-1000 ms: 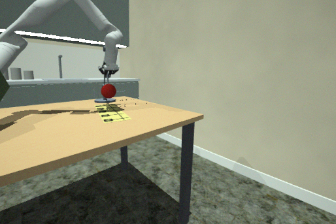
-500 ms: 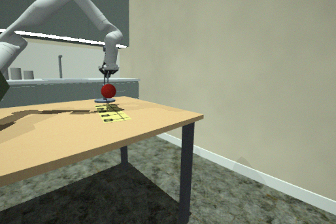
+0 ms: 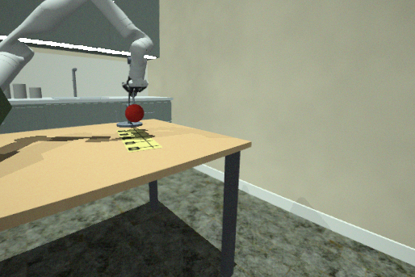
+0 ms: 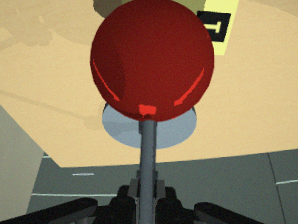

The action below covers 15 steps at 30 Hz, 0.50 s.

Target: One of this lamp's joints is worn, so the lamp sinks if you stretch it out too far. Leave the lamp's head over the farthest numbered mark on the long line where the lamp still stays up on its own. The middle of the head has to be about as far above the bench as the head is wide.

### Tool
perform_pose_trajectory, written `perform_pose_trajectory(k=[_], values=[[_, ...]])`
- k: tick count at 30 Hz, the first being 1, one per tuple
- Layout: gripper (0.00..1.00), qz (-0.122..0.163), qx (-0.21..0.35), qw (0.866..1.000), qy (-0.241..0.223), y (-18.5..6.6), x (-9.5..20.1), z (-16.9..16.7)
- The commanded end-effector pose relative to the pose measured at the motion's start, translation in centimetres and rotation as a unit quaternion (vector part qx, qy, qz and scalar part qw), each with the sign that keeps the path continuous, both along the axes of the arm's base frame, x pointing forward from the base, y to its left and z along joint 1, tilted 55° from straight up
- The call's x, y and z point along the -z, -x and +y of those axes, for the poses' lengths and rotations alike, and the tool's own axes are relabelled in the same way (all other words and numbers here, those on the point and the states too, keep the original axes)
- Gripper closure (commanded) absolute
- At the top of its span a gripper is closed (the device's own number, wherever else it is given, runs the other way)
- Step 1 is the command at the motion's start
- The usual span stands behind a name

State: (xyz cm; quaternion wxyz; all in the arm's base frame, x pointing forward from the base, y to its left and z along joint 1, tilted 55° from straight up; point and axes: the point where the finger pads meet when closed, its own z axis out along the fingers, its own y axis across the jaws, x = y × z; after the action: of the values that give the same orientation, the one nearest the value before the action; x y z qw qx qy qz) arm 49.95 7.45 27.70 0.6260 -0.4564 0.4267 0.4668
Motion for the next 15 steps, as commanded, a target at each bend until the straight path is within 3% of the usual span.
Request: perform_pose_trajectory(k=[1, 15], values=[[1.0, 0.003, 0.004, 1.0, -0.001, -0.2, 0.9, -0.6], [1.0, 0.003, 0.004, 1.0, -0.001, -0.3, 3.3, -2.1]])
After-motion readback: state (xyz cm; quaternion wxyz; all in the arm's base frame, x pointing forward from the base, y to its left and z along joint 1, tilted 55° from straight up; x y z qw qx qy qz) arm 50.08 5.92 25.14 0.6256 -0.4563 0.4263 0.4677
